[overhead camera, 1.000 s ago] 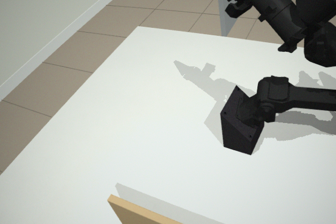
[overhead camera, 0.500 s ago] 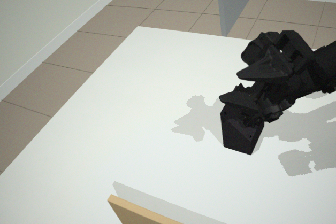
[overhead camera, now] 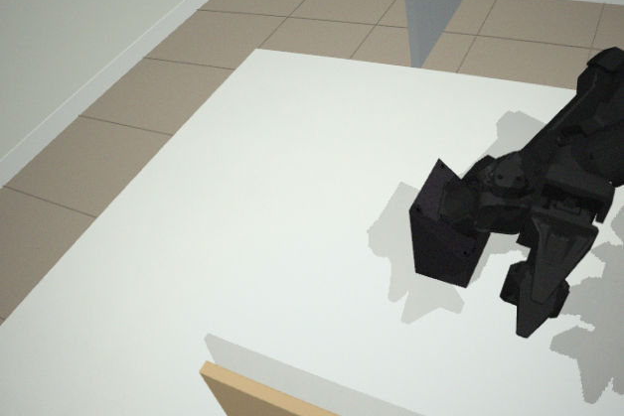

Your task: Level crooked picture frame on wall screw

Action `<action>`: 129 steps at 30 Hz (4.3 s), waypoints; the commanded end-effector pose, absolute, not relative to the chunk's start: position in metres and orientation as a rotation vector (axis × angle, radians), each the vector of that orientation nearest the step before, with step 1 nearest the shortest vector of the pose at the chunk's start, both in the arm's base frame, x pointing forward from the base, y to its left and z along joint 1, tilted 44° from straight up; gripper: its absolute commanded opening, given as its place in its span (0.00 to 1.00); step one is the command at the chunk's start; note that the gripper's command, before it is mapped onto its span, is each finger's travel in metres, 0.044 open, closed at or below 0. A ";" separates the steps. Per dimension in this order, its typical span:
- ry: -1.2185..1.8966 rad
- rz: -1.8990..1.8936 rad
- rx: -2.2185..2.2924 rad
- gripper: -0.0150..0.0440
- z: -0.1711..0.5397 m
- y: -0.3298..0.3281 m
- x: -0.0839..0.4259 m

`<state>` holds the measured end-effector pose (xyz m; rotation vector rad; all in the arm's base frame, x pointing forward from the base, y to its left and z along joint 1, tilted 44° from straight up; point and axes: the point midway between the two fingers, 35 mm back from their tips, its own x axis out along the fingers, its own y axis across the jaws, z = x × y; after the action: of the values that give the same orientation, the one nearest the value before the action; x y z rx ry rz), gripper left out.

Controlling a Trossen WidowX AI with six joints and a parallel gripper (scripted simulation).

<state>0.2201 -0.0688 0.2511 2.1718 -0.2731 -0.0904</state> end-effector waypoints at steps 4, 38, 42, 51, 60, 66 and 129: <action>-0.259 -0.087 2.183 0.69 0.248 -0.067 0.221; -0.259 -0.087 2.183 0.69 0.248 -0.067 0.221; -0.259 -0.087 2.183 0.69 0.248 -0.067 0.221; -0.259 -0.087 2.183 0.69 0.248 -0.067 0.221; -0.259 -0.087 2.183 0.69 0.248 -0.067 0.221; -0.259 -0.087 2.183 0.69 0.248 -0.067 0.221; -0.262 -0.080 2.186 0.69 0.212 -0.039 0.279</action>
<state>0.2670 -0.0375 0.2104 2.1890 -0.2675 -0.0826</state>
